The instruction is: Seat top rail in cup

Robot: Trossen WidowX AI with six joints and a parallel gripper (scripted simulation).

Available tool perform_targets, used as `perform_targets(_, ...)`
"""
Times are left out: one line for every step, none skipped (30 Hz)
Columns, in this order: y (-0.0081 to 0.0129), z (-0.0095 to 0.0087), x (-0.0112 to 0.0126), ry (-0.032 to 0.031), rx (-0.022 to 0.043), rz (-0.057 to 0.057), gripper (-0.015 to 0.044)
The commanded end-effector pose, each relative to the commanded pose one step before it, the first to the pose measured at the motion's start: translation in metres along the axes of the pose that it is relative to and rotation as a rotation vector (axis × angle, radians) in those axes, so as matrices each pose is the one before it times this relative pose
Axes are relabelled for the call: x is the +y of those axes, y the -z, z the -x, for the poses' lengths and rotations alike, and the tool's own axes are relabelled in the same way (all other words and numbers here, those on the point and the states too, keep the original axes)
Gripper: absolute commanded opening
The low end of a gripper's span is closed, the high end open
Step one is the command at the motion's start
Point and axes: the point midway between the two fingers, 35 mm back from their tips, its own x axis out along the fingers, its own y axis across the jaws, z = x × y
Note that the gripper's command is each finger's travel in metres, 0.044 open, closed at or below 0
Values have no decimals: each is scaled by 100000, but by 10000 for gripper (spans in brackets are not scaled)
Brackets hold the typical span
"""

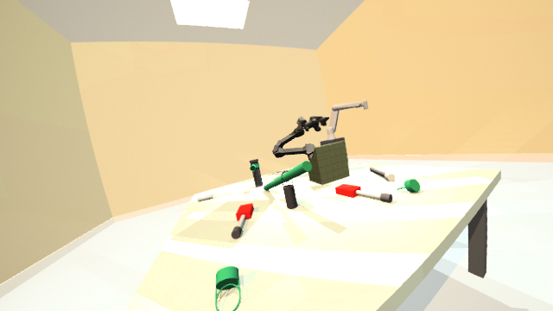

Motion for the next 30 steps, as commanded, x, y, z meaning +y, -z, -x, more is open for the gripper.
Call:
perform_targets(182, -56, 193, -989, 717, -898, 426)
perform_targets(555, -161, 575, -2928, 2206, -2703, 440)
perform_targets(959, -258, 937, -4743, 3853, -4533, 440)
perform_targets(1218, -310, 1079, -5482, 4926, -5515, 440)
perform_targets(1285, -320, 1012, -5208, 5213, -5571, 440)
perform_targets(1348, -332, 942, -4923, 5478, -5628, 440)
perform_targets(1405, -344, 868, -4628, 5722, -5686, 440)
perform_targets(1458, -357, 791, -4325, 5944, -5744, 440)
perform_targets(1505, -370, 712, -4016, 6146, -5803, 440)
perform_targets(1547, -384, 631, -3702, 6326, -5861, 440)
perform_targets(1470, -339, 377, -2167, 5507, -5597, 440)
perform_targets(1350, -317, 274, -1731, 5041, -5112, 440)
perform_targets(1201, -289, 190, -1359, 4483, -4532, 440)
perform_targets(1225, -310, 200, -1590, 4816, -4532, 440)
perform_targets(1387, -353, 171, -1578, 5451, -5128, 440)
perform_targets(1325, -346, 105, -1297, 5209, -4907, 440)
perform_targets(1256, -346, 93, -1341, 5187, -4554, 440)
perform_targets(1376, -387, 59, -1324, 5750, -4976, 440)
perform_targets(1388, -402, 3, -1127, 5825, -5047, 440)
perform_targets(1386, -414, -54, -921, 5845, -5075, 440)
perform_targets(1257, -268, -81, -279, 4544, -4772, 440)
perform_targets(869, -196, -90, -111, 3150, -3338, 440)
perform_targets(585, -176, -83, -143, 2392, -2232, 440)
perform_targets(754, -253, -125, -200, 3264, -2864, 440)
perform_targets(969, -328, -182, -169, 4208, -3705, 440)
perform_targets(1175, -407, -254, -79, 5149, -4533, 440)
perform_targets(1287, -460, -325, 81, 5677, -5028, 440)
perform_targets(1271, -473, -373, 255, 5659, -5048, 440)
perform_targets(1251, -487, -419, 424, 5629, -5060, 440)
perform_targets(1230, -501, -463, 589, 5595, -5069, 440)
